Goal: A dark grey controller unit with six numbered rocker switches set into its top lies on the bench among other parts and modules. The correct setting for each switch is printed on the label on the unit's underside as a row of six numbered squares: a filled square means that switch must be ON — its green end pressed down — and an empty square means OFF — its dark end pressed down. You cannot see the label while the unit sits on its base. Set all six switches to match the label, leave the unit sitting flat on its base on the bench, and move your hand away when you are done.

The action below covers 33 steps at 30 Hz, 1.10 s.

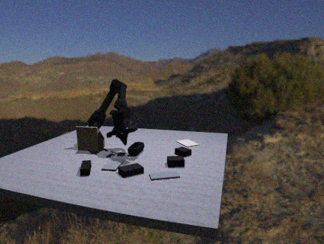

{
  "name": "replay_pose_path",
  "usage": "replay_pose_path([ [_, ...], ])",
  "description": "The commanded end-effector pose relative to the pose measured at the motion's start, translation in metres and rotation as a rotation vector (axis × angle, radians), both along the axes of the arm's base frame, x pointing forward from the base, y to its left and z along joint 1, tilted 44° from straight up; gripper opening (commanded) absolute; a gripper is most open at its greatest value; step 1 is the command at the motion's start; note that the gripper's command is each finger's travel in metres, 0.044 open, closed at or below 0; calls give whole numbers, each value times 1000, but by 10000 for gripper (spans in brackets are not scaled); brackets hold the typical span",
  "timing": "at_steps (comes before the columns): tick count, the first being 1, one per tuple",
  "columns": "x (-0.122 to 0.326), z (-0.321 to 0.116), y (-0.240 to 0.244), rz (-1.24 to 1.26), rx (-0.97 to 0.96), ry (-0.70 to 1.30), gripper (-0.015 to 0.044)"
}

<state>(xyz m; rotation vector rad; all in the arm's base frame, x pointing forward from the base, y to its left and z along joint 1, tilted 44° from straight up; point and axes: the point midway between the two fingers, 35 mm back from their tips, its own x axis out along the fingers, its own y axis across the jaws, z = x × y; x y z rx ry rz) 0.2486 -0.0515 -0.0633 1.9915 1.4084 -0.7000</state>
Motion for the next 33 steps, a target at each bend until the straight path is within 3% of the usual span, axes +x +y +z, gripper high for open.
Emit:
replay_pose_path([
  [1, -2, 1, 0, -6, -8, -30, 0],
  [12, -2, -1, -1, -8, -8, -24, 0],
  [28, 52, 15, -33, 190, 167, 134, 420],
  [33, 56, 18, -35, 209, 187, 148, 440],
])
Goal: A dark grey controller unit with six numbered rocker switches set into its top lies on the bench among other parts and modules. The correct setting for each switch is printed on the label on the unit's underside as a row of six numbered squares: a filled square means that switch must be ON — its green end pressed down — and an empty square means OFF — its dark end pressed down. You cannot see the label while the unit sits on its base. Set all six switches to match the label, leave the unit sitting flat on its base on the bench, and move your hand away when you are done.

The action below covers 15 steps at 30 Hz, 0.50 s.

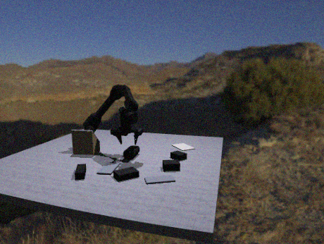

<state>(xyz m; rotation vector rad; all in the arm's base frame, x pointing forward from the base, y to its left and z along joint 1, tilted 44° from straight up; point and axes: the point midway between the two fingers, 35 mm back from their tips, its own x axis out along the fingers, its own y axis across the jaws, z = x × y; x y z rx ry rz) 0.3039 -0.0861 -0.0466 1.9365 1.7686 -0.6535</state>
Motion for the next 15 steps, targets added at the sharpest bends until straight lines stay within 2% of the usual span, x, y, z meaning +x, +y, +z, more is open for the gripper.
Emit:
replay_pose_path([
  [1, 1, 1, 0, 19, 10, 13, 440],
  [15, 3, -16, 14, 18, 9, 13, 440],
])
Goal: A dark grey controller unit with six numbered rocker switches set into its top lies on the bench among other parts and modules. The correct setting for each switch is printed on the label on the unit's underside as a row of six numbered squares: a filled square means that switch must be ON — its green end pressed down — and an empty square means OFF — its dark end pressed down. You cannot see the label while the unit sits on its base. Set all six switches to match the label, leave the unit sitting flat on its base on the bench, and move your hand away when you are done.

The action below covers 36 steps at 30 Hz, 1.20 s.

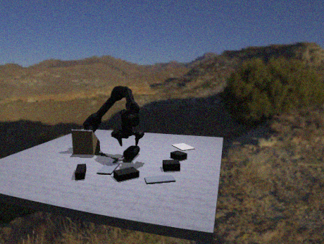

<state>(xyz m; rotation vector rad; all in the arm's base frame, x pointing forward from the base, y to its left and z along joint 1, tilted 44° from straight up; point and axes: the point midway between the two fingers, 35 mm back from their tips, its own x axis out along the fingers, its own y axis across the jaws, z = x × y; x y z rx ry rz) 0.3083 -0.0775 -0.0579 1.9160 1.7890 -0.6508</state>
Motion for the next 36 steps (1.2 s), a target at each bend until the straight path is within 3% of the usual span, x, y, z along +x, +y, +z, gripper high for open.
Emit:
replay_pose_path([
  [1, -1, -6, 7, -2, 9, 9, 440],
  [25, 0, -32, 32, -2, 11, 9, 440],
  [28, 0, -32, 32, -2, 11, 9, 361],
  [36, 0, -32, 32, -2, 11, 9, 326],
])
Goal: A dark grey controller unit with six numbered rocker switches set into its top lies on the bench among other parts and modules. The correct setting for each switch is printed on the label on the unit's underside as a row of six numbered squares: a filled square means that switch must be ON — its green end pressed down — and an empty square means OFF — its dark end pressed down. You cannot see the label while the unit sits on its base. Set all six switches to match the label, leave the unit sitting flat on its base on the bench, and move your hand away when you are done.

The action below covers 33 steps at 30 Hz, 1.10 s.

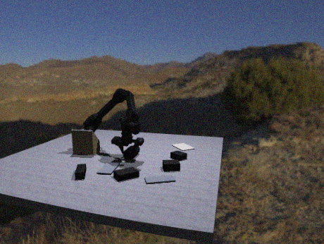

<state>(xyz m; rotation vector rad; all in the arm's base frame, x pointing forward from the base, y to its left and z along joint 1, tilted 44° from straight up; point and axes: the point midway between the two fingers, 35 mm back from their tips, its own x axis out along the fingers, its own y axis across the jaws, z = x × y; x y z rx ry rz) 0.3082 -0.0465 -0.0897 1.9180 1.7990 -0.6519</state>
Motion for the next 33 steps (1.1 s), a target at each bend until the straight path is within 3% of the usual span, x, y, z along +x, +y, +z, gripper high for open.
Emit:
replay_pose_path([
  [1, 0, 0, 1, -4, 4, 2, 326],
  [33, 0, 18, -5, -4, -25, 5, 336],
])
